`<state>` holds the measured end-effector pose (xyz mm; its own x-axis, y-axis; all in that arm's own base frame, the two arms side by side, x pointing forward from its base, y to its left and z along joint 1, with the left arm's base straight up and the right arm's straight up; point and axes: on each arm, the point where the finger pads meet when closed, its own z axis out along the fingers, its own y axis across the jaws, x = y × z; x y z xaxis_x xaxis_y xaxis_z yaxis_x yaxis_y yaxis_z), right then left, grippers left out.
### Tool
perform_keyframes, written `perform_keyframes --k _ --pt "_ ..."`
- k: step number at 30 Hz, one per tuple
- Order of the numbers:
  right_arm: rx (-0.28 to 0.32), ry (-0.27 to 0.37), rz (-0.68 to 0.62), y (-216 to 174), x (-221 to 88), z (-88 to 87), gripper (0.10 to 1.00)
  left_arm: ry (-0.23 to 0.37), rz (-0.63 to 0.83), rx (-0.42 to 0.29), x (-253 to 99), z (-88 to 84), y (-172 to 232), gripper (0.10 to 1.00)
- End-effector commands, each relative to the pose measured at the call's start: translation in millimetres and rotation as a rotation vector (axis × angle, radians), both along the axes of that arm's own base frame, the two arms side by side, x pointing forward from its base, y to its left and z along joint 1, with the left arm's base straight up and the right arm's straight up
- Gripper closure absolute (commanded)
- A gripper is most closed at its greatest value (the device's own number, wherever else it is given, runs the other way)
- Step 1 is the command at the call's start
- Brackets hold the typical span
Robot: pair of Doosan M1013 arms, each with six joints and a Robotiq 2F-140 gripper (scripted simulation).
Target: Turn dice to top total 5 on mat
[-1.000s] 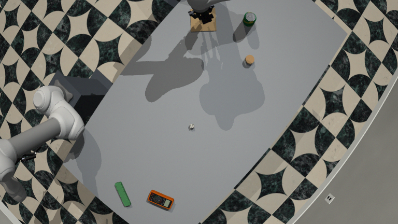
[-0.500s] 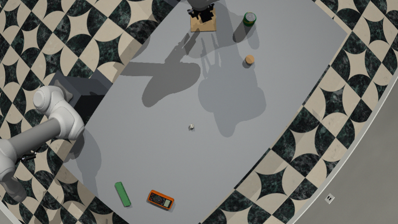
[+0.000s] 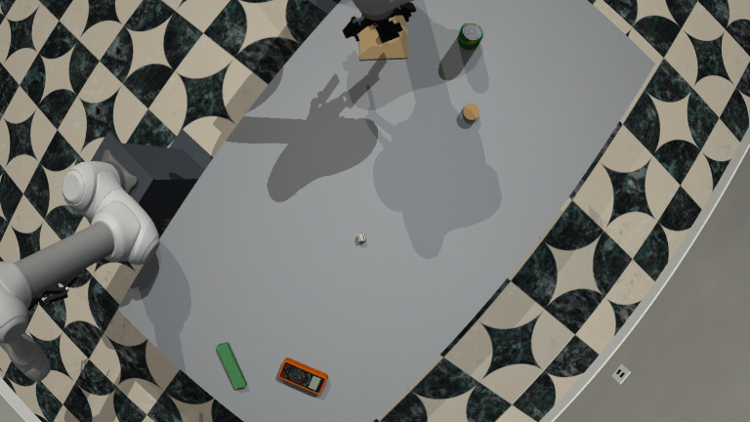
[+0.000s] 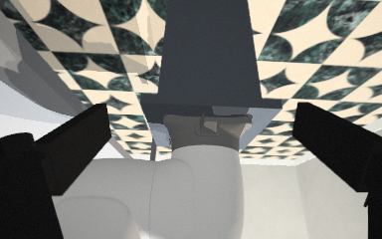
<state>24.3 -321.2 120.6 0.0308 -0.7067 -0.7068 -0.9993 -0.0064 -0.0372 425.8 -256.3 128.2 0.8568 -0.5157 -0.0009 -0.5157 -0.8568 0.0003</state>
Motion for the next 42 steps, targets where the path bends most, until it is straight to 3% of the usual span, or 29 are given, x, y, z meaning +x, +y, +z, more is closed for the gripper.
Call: perform_keyframes --k 1,7,14,29,32,34,42 --pt "-0.001 0.000 0.000 0 0 0.4 0.098 -0.001 0.000 0.000 0 0.5 0 0.098" --pt "-0.001 0.000 0.000 0 0 0.4 0.098 -0.001 -0.022 0.000 4 1.6 -3 0.098" --pt "-0.001 0.000 0.000 0 0 0.4 0.098 -0.001 -0.149 0.000 22 8.2 -23 0.098" --pt "-0.001 0.000 0.000 0 0 0.4 0.098 -0.001 -0.754 -0.001 105 31.0 -117 0.098" --pt "-0.001 0.000 0.000 0 0 0.4 0.098 -0.001 -0.756 -0.001 106 31.1 -117 0.098" --pt "-0.001 0.000 0.000 0 0 0.4 0.098 -0.001 -0.912 -0.001 125 34.7 -142 0.098" --pt "-0.001 0.000 0.000 0 0 0.4 0.098 -0.001 -1.196 -0.001 158 38.9 -187 0.098"
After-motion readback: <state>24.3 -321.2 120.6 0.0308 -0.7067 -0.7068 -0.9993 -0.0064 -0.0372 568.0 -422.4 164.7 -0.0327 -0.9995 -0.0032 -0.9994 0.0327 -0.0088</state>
